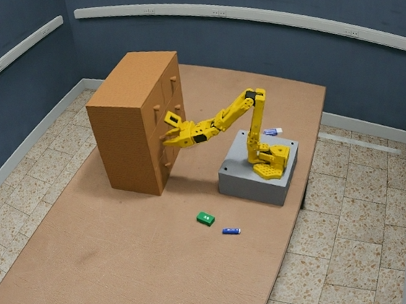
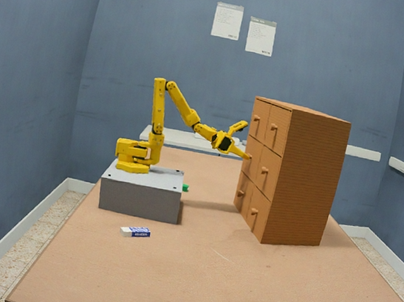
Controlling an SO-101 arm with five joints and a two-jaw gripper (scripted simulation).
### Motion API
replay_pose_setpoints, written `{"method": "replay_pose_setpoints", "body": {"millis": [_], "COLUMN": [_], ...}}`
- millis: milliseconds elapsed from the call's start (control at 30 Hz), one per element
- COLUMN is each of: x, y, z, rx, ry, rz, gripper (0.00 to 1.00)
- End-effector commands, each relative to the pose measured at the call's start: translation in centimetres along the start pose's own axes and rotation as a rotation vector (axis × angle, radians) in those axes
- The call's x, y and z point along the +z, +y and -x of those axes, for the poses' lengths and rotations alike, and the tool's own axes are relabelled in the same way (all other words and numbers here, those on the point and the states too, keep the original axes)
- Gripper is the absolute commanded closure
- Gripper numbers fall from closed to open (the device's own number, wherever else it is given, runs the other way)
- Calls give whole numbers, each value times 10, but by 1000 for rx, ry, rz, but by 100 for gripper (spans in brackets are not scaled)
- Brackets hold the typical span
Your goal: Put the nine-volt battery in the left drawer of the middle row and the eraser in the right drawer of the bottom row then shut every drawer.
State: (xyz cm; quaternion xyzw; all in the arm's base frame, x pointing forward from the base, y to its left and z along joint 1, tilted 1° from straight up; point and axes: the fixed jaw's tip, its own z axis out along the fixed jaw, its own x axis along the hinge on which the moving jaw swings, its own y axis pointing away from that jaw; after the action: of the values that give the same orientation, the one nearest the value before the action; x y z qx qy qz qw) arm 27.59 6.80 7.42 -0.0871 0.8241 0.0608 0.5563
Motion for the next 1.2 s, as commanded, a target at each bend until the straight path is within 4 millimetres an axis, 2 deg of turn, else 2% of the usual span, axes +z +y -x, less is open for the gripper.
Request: {"method": "replay_pose_setpoints", "body": {"millis": [0, 1167], "x": [2, 7], "y": [-1, -3], "z": [4, 3], "rx": [5, 6], "ry": [-19, -19], "rz": [-4, -8], "gripper": [79, 79]}}
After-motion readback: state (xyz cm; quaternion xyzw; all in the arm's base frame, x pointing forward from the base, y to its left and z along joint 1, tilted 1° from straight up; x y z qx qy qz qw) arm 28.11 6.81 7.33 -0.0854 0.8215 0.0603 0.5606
